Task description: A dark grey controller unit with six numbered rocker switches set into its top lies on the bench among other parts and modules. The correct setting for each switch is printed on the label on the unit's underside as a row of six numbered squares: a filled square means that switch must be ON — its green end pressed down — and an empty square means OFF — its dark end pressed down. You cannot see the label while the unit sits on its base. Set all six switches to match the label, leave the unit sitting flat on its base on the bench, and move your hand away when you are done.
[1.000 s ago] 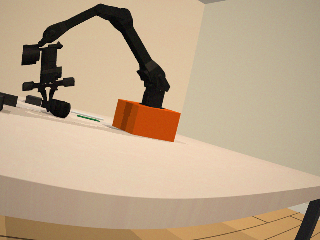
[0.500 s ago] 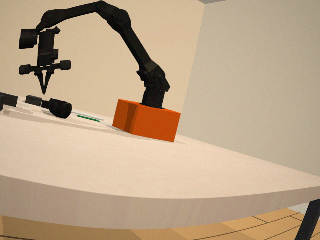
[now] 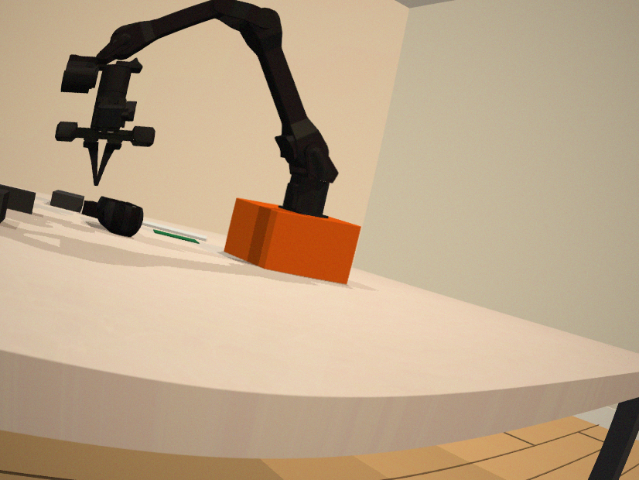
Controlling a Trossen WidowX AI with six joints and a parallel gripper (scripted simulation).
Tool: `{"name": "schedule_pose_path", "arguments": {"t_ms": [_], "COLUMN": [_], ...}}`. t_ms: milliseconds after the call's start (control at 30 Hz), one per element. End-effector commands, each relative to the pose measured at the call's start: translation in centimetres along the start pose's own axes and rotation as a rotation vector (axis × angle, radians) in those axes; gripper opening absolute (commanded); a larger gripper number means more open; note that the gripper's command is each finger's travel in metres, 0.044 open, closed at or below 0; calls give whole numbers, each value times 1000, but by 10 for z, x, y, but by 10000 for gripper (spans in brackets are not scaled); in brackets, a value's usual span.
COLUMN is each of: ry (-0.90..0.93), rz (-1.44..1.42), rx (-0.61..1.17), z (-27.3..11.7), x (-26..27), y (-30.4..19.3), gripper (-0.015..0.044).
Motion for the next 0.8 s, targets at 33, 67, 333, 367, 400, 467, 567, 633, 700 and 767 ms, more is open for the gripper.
{"name": "schedule_pose_path", "arguments": {"t_ms": [33, 67, 333, 367, 400, 467, 567, 633, 700, 767], "ry": [-64, -79, -194, -208, -223, -251, -293, -322, -350, -378], "rz": [-27, -33, -58, -61, -65, -73, -93, -107, -121, -135], "rx": [-12, -13, -8, -6, -4, 1, 8, 14, 22, 31], "z": [-1, 0, 3, 4, 5, 8, 12, 16, 19, 23], "x": [19, 23, 63, 69, 74, 85, 101, 112, 123, 135], "y": [-15, -19, -41, -43, -46, -50, -57, -61, -65, -68], "gripper": [0, 0, 0, 0, 0, 0, 0, 0, 0, 0]}}
Point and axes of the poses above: the point midway between the two fingers, 35 mm back from their tips, its own z axis out along the fingers, its own x axis across the jaws, y = z × x, the point moved 10 cm from there along -z, back along the fingers, and after that the axes turned 2 degrees about z, right-handed, at the moved point
